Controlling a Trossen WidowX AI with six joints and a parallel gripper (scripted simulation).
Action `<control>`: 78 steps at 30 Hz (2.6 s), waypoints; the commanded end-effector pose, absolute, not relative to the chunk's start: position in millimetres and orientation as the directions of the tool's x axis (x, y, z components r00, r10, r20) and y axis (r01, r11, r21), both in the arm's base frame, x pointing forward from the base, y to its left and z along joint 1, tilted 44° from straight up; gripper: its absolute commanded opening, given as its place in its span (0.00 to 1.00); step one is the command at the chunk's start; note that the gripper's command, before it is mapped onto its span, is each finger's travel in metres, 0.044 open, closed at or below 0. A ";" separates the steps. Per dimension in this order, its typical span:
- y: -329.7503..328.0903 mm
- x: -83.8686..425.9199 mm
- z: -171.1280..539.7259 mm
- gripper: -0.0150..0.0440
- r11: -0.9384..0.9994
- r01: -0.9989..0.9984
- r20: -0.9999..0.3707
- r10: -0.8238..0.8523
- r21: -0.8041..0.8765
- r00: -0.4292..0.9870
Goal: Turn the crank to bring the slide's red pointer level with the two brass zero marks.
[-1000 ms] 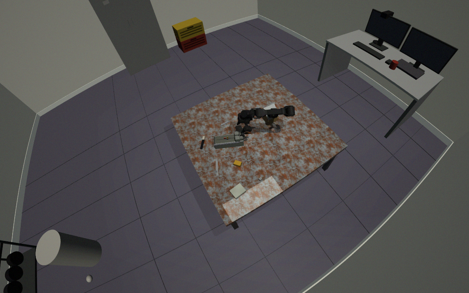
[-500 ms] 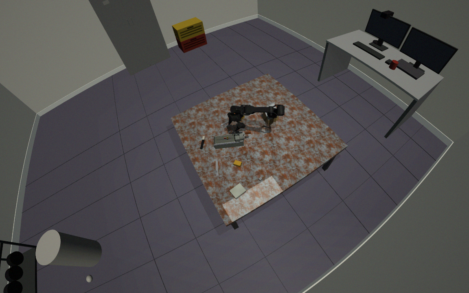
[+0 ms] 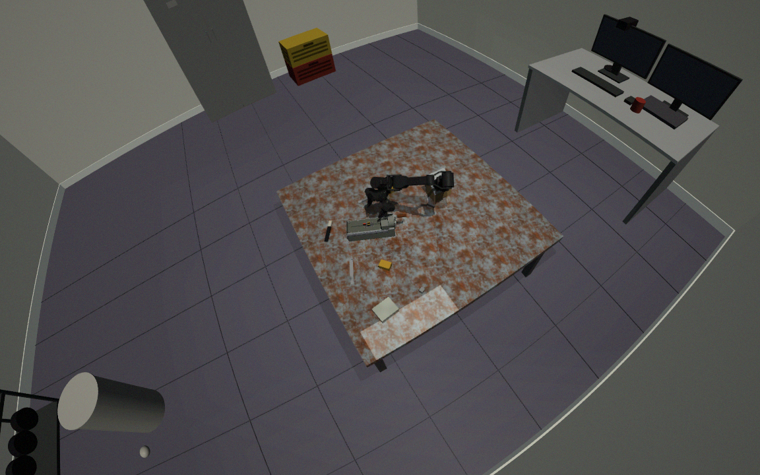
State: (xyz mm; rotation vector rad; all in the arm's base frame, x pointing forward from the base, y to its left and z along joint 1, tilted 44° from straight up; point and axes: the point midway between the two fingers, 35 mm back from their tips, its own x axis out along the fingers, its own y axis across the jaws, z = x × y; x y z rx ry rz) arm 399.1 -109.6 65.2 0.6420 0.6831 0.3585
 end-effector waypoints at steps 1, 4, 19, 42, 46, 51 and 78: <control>-107.7 398.6 58.9 1.00 0.752 -0.088 -0.470 0.495 0.654 0.731; -107.7 398.6 58.9 1.00 0.752 -0.088 -0.470 0.495 0.654 0.731; -114.5 398.0 65.3 1.00 0.752 -0.089 -0.471 0.495 0.653 0.730; -102.8 360.8 130.8 1.00 0.727 0.162 -0.592 0.385 0.667 0.708; -92.3 349.0 138.2 1.00 0.710 0.236 -0.620 0.346 0.663 0.704; -80.3 332.8 145.6 1.00 0.682 0.323 -0.651 0.295 0.656 0.700; -30.5 297.0 126.0 1.00 0.583 0.500 -0.698 0.169 0.640 0.696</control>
